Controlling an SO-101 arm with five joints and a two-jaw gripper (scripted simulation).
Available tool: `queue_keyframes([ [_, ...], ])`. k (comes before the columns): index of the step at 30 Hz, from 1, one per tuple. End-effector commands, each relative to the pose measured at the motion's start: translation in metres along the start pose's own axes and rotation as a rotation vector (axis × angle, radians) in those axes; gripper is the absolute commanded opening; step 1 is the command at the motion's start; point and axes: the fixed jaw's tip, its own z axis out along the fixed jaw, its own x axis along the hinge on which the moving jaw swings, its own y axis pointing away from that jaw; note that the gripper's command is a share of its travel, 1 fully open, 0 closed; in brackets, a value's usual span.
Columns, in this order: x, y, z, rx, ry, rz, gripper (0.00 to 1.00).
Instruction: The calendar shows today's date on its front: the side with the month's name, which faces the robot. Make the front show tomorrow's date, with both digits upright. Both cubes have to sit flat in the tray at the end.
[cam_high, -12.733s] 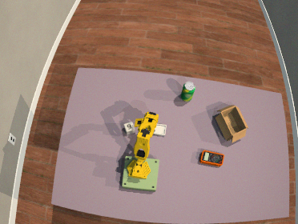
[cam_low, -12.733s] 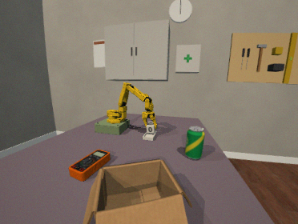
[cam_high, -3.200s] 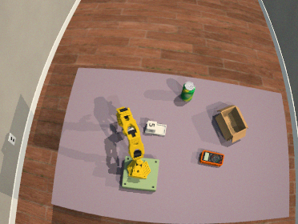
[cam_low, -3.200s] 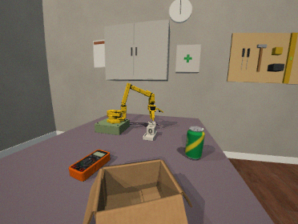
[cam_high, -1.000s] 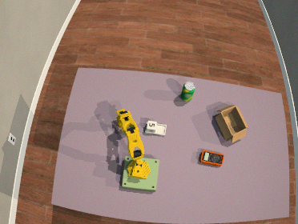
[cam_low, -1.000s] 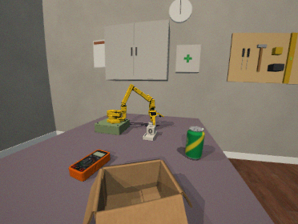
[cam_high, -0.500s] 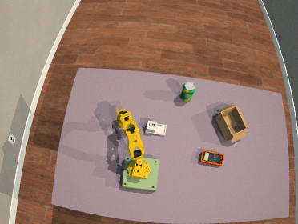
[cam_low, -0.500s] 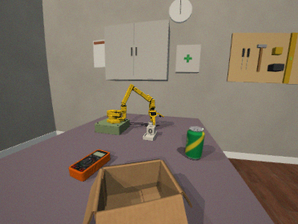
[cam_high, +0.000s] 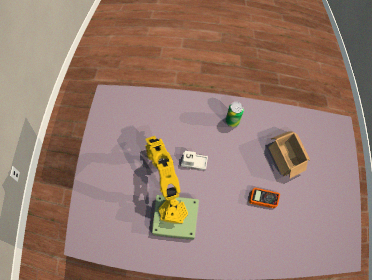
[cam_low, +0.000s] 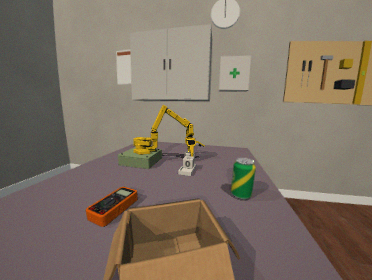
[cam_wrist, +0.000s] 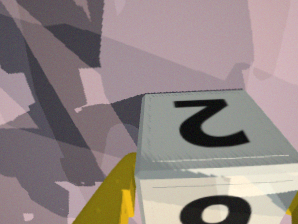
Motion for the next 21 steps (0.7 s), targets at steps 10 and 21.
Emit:
queue_keyframes([
  [10,0.0063,-0.0016,0.0063,-0.002,0.032,-0.001,0.30],
  [21,0.0063,-0.0016,0.0063,-0.002,0.032,-0.001,0.29],
])
